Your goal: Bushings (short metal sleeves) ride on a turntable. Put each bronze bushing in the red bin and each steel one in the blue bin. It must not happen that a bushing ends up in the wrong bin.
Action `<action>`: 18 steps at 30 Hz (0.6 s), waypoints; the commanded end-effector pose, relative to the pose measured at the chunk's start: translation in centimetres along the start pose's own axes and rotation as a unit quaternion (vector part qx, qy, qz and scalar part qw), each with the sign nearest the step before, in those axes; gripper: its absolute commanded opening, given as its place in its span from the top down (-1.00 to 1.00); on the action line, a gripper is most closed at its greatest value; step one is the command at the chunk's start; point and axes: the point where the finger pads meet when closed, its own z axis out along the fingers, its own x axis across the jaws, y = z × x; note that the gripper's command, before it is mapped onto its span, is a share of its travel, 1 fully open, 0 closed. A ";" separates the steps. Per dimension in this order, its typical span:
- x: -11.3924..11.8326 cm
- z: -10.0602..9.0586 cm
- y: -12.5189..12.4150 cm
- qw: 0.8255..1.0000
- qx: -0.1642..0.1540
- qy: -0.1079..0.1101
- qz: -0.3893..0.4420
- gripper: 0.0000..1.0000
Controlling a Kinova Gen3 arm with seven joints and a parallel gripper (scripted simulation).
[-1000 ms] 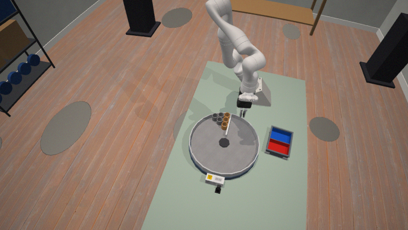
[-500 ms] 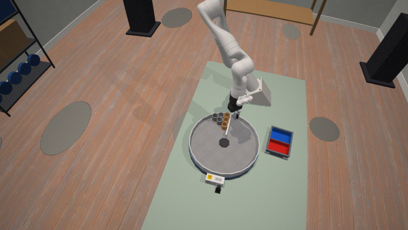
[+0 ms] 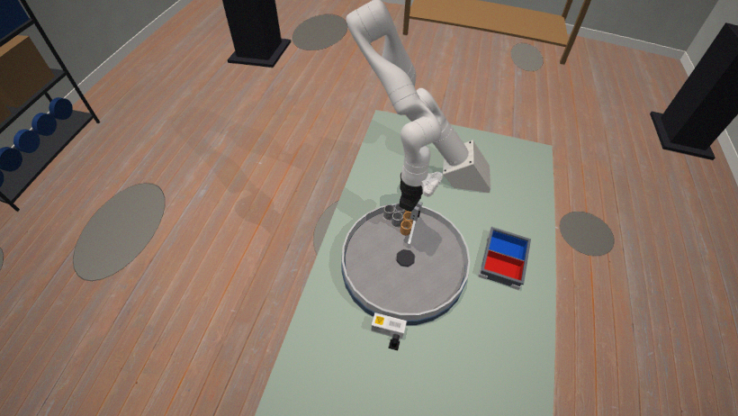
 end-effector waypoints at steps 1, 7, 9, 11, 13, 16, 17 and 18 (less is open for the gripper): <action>0.1 0.6 0.7 1.000 -0.001 -0.008 -0.003 0.33; 0.2 2.7 2.4 0.990 0.000 -0.008 -0.142 0.33; 0.2 2.7 2.4 0.990 0.000 -0.008 -0.142 0.33; 0.2 2.7 2.4 0.990 0.000 -0.008 -0.142 0.33; 0.2 2.7 2.4 0.990 0.000 -0.008 -0.142 0.33; 0.2 2.7 2.4 0.990 0.000 -0.008 -0.142 0.33; 0.2 2.7 2.4 0.990 0.000 -0.008 -0.142 0.33; 0.2 2.7 2.4 0.990 0.000 -0.008 -0.142 0.33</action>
